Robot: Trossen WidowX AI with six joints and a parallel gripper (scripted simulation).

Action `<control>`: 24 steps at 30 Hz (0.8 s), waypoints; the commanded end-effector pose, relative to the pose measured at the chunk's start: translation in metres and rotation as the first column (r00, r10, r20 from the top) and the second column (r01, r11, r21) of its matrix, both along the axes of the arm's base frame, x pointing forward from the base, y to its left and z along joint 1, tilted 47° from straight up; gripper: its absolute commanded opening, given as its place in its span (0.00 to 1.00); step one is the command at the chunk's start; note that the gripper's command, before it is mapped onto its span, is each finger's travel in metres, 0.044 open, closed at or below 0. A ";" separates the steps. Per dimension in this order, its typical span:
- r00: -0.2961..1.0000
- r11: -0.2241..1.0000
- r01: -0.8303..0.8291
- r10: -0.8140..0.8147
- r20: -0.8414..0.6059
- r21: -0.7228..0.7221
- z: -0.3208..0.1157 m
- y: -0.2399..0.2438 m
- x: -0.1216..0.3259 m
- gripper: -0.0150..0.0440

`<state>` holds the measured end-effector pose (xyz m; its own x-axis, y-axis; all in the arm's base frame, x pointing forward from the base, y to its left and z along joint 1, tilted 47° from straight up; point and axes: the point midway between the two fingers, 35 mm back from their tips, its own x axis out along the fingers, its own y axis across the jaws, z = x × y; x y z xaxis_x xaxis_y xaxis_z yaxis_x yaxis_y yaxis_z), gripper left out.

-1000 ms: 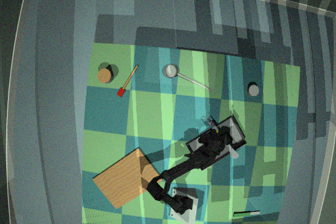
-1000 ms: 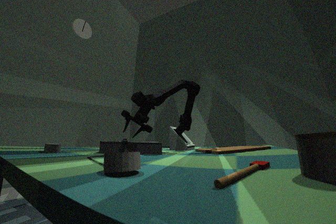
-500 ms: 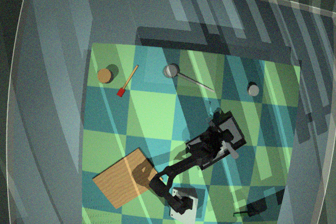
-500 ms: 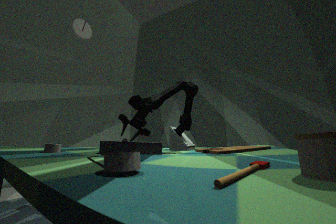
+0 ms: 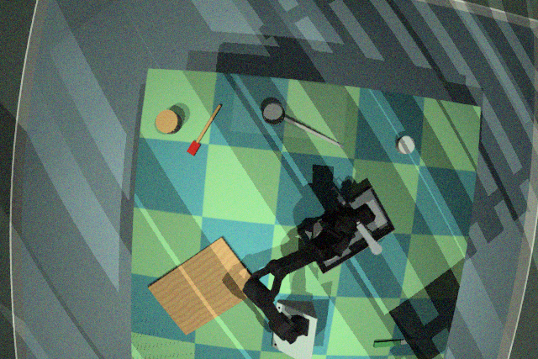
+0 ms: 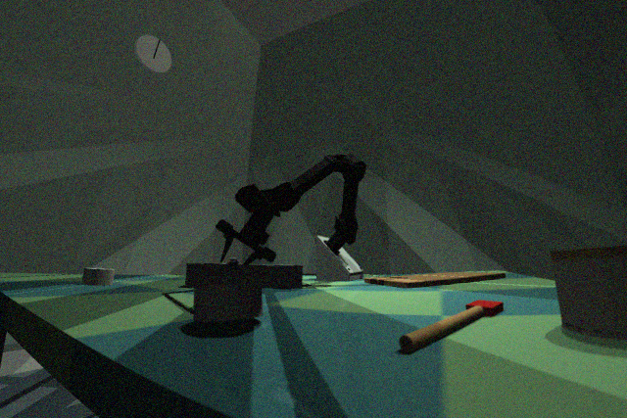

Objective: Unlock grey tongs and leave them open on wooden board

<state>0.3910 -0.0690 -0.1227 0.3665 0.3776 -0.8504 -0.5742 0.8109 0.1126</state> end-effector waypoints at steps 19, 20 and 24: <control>1.000 1.000 0.000 0.000 0.000 0.001 -0.015 0.008 0.005 0.41; 1.000 1.000 0.000 0.000 0.000 0.001 -0.015 0.008 0.005 0.39; 1.000 1.000 0.000 0.000 0.000 0.001 -0.015 0.008 0.005 0.35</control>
